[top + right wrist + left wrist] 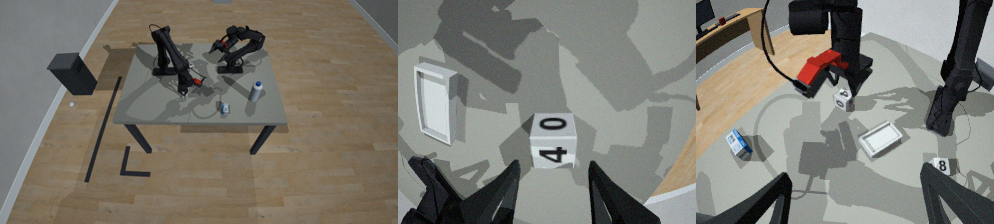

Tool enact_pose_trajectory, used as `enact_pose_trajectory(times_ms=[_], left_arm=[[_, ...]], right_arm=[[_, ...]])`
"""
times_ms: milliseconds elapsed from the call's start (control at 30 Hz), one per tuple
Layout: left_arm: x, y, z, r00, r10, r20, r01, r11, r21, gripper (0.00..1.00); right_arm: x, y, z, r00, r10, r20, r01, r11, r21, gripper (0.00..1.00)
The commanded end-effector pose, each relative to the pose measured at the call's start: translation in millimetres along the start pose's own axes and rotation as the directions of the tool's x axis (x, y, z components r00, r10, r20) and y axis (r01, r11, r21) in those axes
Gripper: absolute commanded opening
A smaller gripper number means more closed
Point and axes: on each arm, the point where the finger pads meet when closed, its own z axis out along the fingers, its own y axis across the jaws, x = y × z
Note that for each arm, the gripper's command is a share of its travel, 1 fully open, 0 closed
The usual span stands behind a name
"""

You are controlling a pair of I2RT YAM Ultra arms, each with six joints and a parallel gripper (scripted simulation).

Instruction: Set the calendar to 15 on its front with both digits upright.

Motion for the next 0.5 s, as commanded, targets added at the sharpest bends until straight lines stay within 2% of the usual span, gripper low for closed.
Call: enact_pose_trajectory(times_ms=[0,467], left_arm=[[-3,0,0,1.000,0.003,0.007,-0.003,1.000,0.000,1.00],[-3,0,0,1.000,0.003,0.007,-0.003,1.000,0.000,1.00]], right_arm=[[-6,2,8,1.000,-0.015,0.015,0.015,1.000,-0.007,0.64],[-6,2,26,1.000,-0.011,0.015,0.012,1.000,-0.007,0.64]])
